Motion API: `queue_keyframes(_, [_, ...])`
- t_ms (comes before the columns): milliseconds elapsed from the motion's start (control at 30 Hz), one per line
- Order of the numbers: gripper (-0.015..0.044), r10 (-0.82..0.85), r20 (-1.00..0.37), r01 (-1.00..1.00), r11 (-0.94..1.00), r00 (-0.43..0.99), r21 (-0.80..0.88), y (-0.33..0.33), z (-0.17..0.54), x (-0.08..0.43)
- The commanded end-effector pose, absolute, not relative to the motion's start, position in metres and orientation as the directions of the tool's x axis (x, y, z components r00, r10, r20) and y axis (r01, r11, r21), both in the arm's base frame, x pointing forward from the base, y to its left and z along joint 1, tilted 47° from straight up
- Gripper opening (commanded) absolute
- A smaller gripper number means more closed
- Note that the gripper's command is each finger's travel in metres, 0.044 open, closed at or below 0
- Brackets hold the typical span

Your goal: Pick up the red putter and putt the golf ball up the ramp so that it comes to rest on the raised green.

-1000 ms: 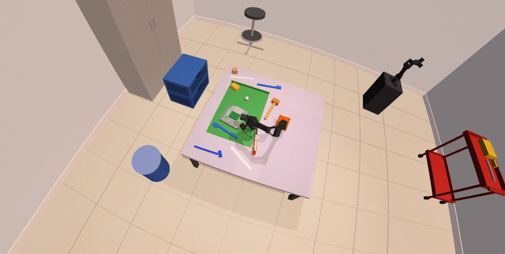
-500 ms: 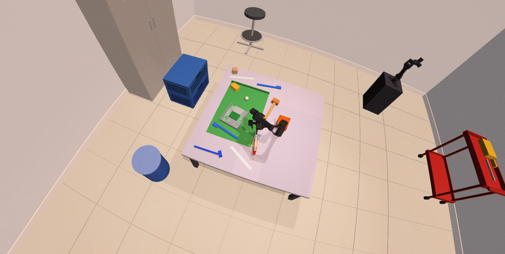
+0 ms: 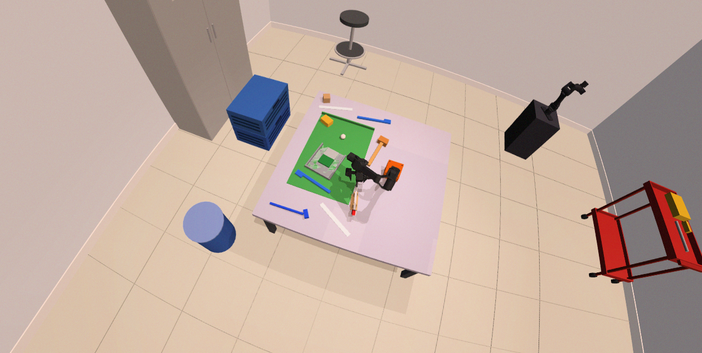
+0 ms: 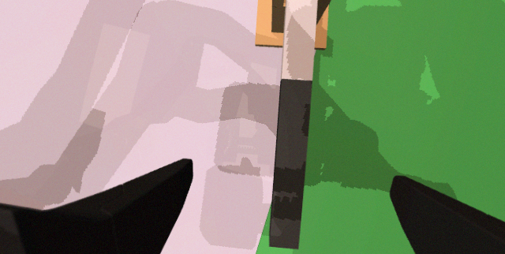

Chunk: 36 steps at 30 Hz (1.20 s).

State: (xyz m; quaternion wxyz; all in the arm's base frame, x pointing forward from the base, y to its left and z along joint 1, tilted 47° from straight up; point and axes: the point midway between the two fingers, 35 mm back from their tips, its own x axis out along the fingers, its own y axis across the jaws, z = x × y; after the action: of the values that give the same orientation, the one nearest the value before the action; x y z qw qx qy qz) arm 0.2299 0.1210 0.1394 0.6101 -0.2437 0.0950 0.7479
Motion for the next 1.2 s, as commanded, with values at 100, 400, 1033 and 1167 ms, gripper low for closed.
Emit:
queue_keyframes(100, [0.044,0.87,-0.476,-0.958,-0.234,-0.131,-0.163,0.137,0.127,0.228])
queue_keyframes(400, [0.044,0.87,-0.476,-0.958,-0.234,-0.131,-0.163,0.143,0.122,0.227])
queue_keyframes(1033, [0.0282,0.867,-0.48,-0.958,-0.237,-0.134,-0.161,0.153,0.111,0.227])
queue_keyframes(1167, [0.0178,0.867,-0.48,-0.958,-0.237,-0.134,-0.161,0.153,0.111,0.227])
